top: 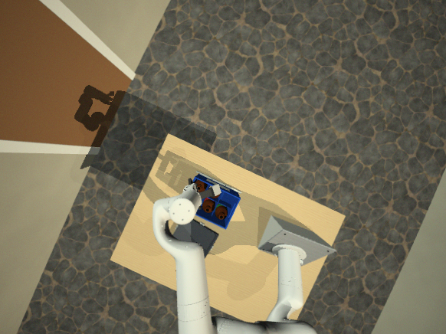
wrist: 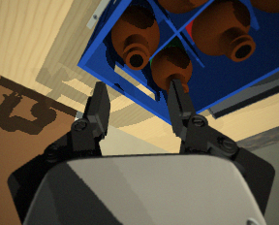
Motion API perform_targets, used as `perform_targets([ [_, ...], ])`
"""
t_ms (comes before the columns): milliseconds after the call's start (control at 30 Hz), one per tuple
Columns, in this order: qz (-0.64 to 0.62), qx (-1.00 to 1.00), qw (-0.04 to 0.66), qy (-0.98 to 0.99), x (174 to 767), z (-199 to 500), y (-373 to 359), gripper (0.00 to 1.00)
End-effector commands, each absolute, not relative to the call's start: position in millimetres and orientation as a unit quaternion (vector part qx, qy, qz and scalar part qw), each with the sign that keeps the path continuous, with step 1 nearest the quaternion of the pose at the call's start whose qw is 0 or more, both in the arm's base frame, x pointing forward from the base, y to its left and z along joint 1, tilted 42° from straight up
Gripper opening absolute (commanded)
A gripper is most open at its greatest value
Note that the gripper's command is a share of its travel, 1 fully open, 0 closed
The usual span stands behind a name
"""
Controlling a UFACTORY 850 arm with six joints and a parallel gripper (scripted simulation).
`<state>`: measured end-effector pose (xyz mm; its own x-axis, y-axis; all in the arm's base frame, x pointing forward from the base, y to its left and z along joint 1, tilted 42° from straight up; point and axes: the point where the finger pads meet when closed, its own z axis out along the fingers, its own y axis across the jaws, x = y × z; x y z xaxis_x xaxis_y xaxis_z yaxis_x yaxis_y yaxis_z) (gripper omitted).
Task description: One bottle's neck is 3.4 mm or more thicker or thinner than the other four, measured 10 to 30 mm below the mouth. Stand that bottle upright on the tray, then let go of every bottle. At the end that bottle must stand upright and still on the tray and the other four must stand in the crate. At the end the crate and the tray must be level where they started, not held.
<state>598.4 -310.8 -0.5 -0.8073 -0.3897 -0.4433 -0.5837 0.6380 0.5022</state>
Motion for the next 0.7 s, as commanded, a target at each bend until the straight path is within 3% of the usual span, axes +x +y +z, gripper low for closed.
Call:
perform_targets([
  [0, 0.326, -0.273, 0.149, 0.893, 599, -1, -311, 0.65],
  [667, 0.326, -0.273, 0.149, 0.893, 601, -17, -296, 0.65],
])
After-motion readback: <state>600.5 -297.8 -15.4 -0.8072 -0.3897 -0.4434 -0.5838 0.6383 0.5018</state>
